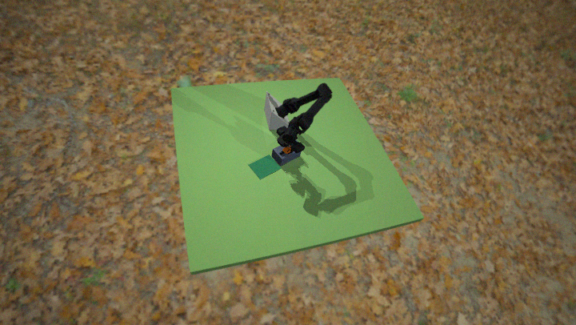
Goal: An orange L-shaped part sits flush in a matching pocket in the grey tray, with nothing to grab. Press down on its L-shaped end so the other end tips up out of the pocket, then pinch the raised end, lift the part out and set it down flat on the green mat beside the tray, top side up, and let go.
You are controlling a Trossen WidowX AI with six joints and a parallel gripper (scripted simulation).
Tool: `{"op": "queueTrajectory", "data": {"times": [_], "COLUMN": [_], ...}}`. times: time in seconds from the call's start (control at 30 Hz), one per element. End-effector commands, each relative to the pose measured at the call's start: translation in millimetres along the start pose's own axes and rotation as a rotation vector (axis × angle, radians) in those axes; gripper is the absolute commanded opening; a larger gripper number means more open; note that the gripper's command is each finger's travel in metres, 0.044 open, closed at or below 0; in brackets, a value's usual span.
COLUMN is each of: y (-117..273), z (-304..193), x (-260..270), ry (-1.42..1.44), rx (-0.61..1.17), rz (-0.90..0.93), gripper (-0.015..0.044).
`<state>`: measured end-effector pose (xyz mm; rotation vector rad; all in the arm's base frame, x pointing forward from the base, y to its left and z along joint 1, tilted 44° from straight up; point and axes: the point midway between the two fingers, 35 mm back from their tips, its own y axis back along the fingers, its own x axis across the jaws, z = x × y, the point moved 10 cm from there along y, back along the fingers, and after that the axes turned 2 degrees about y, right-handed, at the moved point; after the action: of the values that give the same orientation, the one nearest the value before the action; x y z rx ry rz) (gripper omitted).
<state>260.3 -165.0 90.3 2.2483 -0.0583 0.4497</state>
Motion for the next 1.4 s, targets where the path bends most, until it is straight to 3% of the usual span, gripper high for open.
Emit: {"op": "queueTrajectory", "data": {"times": [0.0, 0.37, 0.5, 0.87, 1.0, 1.37], "y": [-7.8, -21.3, -18.2, -18.2, -18.2, -10.0], "z": [-0.7, -1.6, -1.1, -1.1, -1.1, -1.0], "x": [-0.5, -1.1, -0.5, -0.5, -0.5, -0.6], "ry": [-0.006, -0.006, 0.0, 0.0, 0.0, -0.002], "rx": [0.008, 0.009, 0.003, 0.003, 0.003, 0.005], "rz": [0.002, 0.002, -0.001, -0.001, -0.001, 0.0], "gripper": [0.028, 0.028, 0.0175, 0.0102, 0.0, 0.0]}}
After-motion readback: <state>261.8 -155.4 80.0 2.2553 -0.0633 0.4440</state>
